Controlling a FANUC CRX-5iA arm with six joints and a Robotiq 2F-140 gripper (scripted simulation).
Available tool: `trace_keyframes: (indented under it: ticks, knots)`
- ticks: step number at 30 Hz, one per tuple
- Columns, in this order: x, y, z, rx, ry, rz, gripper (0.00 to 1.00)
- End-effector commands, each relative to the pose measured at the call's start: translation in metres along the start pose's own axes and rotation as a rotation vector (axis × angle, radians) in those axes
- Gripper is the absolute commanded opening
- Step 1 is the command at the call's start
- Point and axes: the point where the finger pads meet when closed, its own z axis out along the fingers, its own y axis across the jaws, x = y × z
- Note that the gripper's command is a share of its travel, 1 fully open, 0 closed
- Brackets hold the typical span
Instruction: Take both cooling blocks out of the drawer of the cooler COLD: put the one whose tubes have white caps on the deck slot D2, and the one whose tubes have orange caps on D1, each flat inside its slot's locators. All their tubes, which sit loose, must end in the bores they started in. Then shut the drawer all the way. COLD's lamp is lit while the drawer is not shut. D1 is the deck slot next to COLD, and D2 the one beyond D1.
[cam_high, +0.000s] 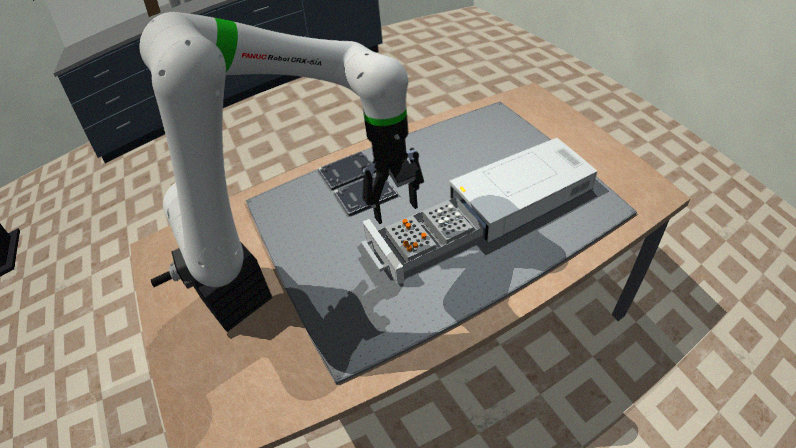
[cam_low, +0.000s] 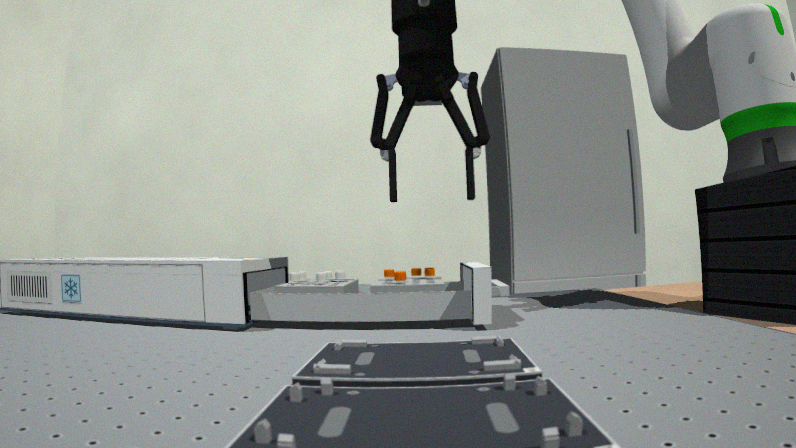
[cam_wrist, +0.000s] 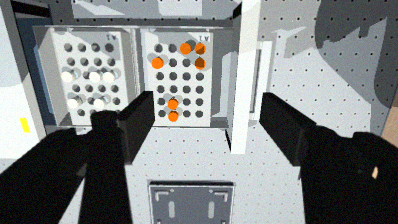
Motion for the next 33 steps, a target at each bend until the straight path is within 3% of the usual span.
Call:
trace_keyframes:
  ticks: [1,33]
  knots:
    - [0.000,-0.012,0.000,0.000,0.000,0.000,0.66]
    - [0.000,-0.131,0.002,0.001,0.000,0.000,0.66]
